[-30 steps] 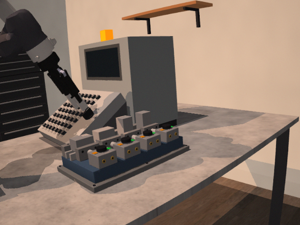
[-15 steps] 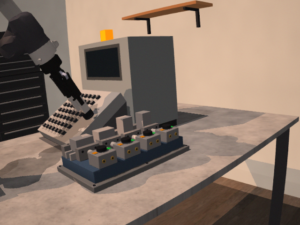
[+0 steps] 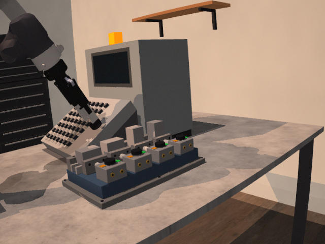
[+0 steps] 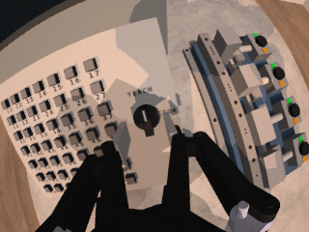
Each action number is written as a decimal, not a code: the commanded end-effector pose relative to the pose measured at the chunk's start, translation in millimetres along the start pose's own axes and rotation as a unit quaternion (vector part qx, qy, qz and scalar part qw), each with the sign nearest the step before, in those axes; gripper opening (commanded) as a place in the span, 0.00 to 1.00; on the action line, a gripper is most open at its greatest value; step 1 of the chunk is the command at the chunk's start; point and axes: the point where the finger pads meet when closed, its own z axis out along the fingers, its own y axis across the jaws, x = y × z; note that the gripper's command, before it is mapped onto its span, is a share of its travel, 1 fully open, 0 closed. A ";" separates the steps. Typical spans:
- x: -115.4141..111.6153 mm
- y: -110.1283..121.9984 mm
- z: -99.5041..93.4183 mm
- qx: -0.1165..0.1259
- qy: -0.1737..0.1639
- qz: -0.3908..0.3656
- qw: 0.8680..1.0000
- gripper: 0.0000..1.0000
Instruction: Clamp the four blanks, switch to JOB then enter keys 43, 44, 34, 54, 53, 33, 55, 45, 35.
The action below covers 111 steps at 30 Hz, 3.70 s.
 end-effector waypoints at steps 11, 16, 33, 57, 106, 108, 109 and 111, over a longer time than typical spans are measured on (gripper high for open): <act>1.2 1.1 -0.2 0.000 0.007 -0.013 1.000 0.33; 1.2 1.1 -0.2 0.000 0.007 -0.013 1.000 0.33; 1.3 1.0 0.1 0.000 0.007 -0.013 1.000 0.33; 1.3 0.6 14.4 0.001 0.007 -0.013 1.000 0.33; 1.6 1.1 22.7 0.000 0.007 -0.013 1.000 0.33; 1.6 1.1 22.7 0.000 0.007 -0.013 1.000 0.33; 1.6 1.1 22.7 0.000 0.007 -0.013 1.000 0.33; 1.6 1.1 22.7 0.000 0.007 -0.013 1.000 0.33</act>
